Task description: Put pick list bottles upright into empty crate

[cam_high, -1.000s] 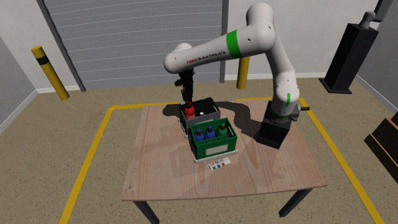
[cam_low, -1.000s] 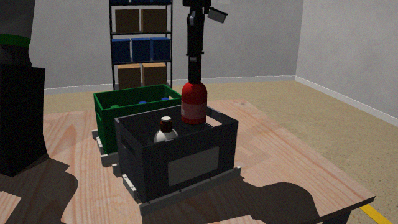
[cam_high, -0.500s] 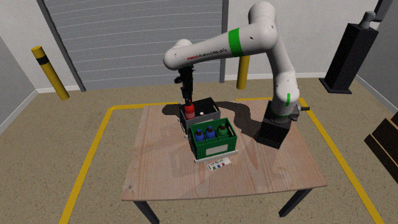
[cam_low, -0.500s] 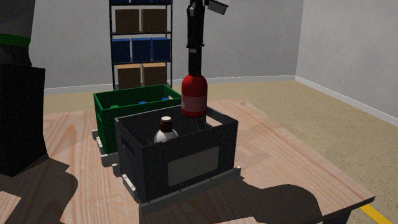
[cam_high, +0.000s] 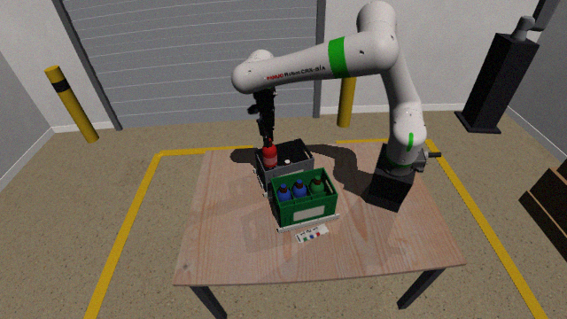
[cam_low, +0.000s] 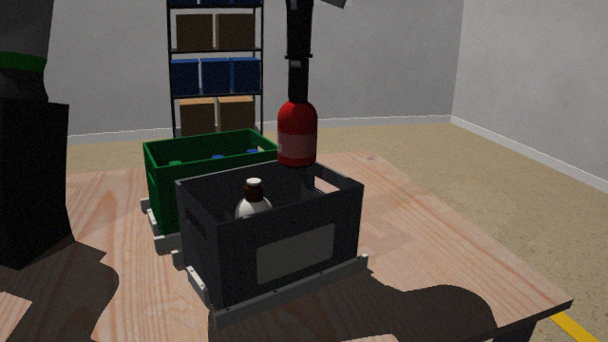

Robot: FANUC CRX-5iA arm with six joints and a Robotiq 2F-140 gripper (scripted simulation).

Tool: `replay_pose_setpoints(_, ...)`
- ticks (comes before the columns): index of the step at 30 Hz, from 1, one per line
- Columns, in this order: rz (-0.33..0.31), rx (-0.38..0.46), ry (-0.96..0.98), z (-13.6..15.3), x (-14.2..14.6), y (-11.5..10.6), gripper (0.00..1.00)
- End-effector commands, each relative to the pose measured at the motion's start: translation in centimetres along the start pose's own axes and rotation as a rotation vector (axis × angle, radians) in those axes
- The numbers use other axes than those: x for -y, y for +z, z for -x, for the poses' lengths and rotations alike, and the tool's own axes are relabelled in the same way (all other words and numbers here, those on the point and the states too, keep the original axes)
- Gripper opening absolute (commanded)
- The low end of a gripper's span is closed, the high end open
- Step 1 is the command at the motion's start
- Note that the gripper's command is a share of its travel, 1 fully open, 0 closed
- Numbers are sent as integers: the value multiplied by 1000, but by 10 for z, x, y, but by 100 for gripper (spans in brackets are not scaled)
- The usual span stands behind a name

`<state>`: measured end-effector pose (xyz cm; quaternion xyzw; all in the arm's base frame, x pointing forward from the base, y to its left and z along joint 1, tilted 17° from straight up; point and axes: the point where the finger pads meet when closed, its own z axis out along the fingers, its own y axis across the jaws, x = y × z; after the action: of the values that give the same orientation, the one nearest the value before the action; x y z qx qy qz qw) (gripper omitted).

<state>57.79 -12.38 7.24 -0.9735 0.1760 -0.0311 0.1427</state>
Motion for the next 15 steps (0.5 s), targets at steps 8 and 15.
replay_pose_setpoints(8, 0, -2, 0, -1, 0, -9, 10)
replay_pose_setpoints(15, 0, -2, 0, 7, 1, -9, 10)
